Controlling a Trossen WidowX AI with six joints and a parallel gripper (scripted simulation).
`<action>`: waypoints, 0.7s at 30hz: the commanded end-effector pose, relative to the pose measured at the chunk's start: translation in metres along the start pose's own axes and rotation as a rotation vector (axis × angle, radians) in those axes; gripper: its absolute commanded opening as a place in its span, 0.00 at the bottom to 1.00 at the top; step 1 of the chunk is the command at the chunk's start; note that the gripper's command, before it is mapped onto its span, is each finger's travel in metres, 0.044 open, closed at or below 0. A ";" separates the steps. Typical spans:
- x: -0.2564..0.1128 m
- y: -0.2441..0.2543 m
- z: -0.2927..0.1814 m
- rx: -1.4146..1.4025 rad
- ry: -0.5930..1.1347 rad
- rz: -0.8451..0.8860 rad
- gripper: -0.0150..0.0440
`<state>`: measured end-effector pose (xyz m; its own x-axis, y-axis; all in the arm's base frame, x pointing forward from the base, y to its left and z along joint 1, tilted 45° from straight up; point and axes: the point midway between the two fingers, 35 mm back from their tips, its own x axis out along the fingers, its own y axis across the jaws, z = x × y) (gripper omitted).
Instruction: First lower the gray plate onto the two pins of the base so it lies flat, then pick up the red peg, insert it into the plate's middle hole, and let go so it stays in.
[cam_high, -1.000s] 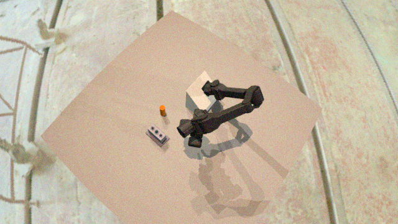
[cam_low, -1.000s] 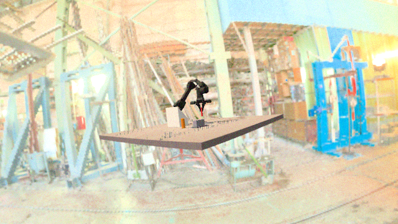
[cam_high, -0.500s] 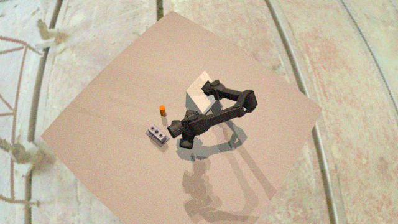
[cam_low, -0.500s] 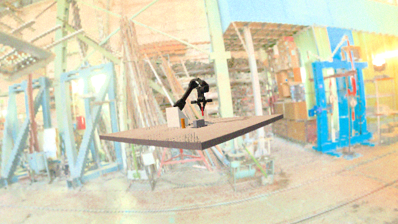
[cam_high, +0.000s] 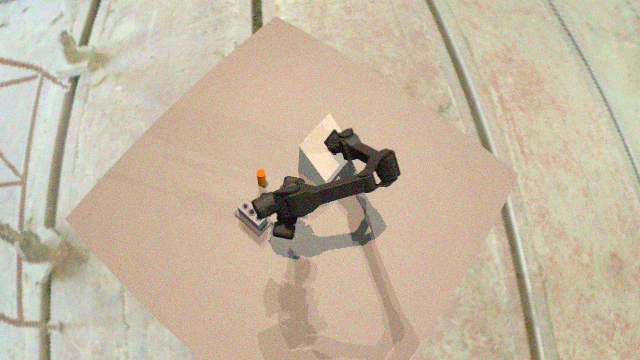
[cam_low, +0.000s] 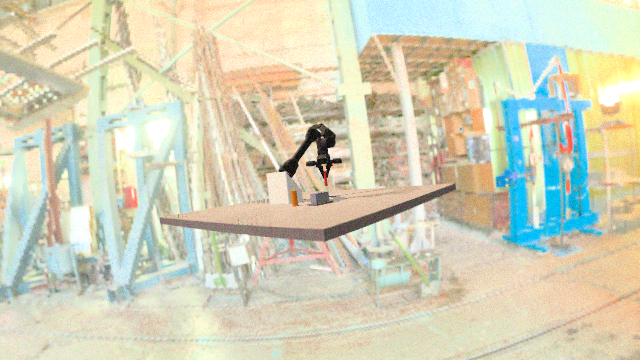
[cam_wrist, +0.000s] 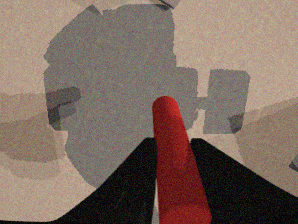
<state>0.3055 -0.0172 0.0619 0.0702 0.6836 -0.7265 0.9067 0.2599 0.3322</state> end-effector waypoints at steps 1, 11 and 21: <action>-0.001 0.002 0.016 -0.004 -0.003 -0.001 0.25; 0.000 0.003 0.048 -0.008 -0.002 0.001 0.25; 0.002 -0.001 0.079 -0.011 -0.001 0.003 0.25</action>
<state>0.3335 -0.0602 0.0222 0.0726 0.6853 -0.7246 0.9032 0.2629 0.3392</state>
